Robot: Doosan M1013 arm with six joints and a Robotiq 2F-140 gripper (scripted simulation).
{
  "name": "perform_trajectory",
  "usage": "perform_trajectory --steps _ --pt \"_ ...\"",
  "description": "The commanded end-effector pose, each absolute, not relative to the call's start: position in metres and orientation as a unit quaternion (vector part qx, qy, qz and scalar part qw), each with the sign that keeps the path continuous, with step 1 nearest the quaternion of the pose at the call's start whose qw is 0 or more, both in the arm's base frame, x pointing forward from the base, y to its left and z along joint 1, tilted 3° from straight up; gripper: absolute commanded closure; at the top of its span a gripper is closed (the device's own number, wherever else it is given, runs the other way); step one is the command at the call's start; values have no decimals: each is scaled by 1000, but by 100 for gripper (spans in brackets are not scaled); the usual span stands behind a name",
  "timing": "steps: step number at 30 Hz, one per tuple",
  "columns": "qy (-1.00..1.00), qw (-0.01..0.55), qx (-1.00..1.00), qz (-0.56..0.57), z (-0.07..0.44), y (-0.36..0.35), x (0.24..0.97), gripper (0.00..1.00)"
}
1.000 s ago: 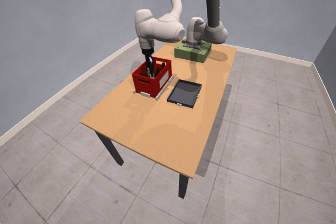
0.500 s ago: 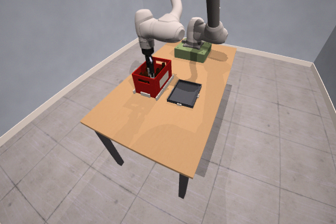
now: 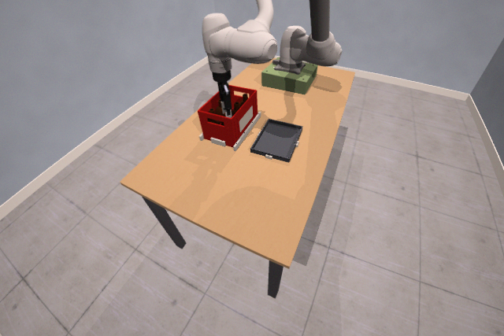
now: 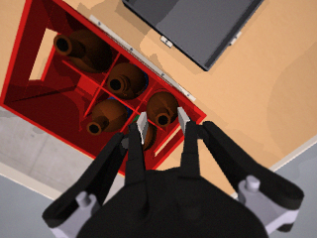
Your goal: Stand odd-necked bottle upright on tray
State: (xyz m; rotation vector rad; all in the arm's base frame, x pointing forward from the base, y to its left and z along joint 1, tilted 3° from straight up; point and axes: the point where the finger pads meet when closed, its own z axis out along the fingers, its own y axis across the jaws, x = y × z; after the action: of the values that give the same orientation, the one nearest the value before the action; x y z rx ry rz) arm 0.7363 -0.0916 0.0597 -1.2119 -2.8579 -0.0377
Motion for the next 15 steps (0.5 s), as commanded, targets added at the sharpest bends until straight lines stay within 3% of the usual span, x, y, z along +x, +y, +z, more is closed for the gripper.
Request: perform_trajectory --steps 1,15 --pt "-920 19 -391 -14 70 -88 737 62" --pt "-920 19 -391 -14 112 -90 738 62"
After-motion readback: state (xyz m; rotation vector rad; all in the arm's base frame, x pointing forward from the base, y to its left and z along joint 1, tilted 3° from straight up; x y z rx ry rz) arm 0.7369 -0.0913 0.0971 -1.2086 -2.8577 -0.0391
